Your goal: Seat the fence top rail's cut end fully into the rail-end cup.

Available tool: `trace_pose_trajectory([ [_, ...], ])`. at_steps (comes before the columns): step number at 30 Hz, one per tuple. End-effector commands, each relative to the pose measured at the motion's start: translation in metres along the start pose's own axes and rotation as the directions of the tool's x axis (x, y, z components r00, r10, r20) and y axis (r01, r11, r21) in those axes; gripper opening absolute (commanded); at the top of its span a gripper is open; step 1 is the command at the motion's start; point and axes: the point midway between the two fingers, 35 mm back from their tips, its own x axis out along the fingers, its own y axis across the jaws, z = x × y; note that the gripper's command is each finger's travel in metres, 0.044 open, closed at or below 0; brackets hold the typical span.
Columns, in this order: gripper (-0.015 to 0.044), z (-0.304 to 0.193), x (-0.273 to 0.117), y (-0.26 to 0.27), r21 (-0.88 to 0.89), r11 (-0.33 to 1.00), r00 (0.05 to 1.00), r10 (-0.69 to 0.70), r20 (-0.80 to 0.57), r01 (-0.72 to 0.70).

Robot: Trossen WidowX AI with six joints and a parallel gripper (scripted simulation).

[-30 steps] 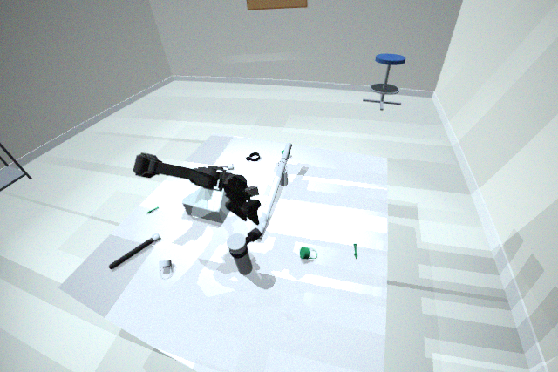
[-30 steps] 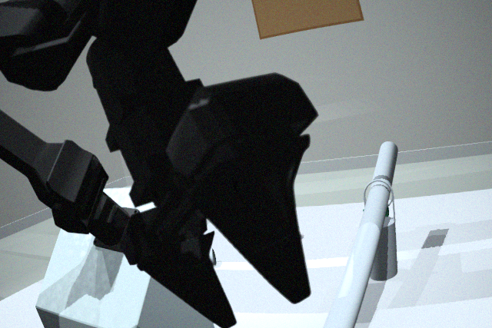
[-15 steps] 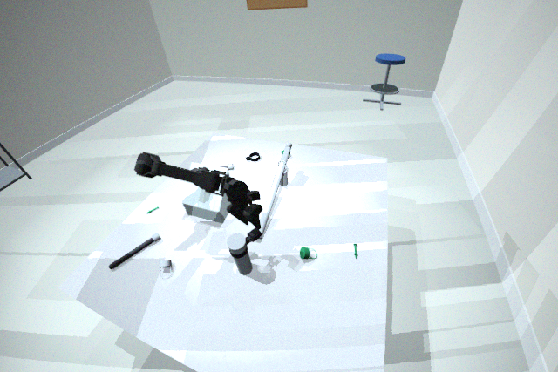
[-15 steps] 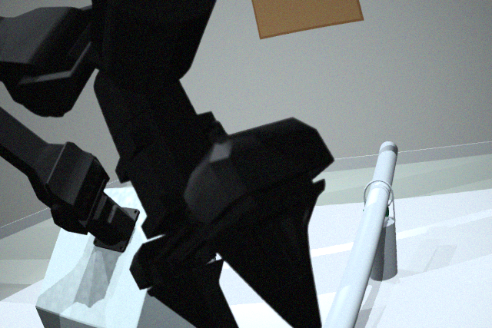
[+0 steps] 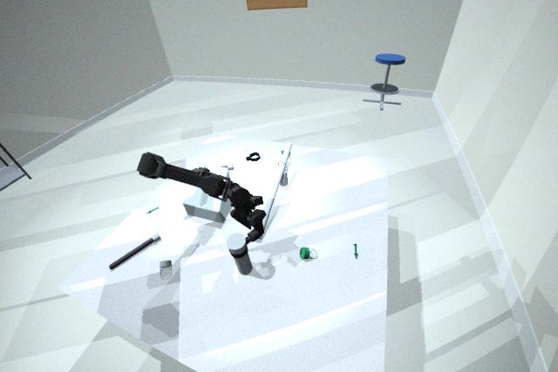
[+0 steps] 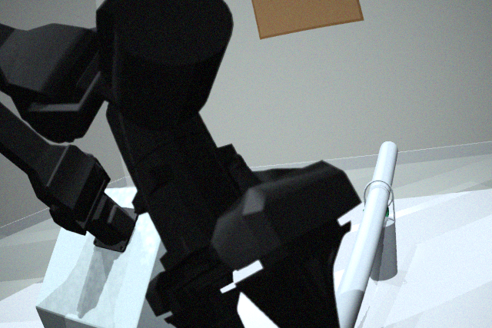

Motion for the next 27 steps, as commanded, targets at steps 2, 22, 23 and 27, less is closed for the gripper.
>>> trace_pose_trajectory([
  [2,0.044,0.0,0.01,0.003,-0.007,1.0,1.0,0.006,0.001,-0.006],
  [22,0.044,-0.002,0.038,0.005,-0.009,1.0,1.0,0.002,-0.003,-0.002],
  [23,0.0414,-0.002,0.038,0.005,-0.009,1.0,1.0,0.002,-0.003,-0.002],
  [27,0.0309,-0.002,0.038,0.005,-0.009,1.0,1.0,0.002,-0.003,-0.002],
])
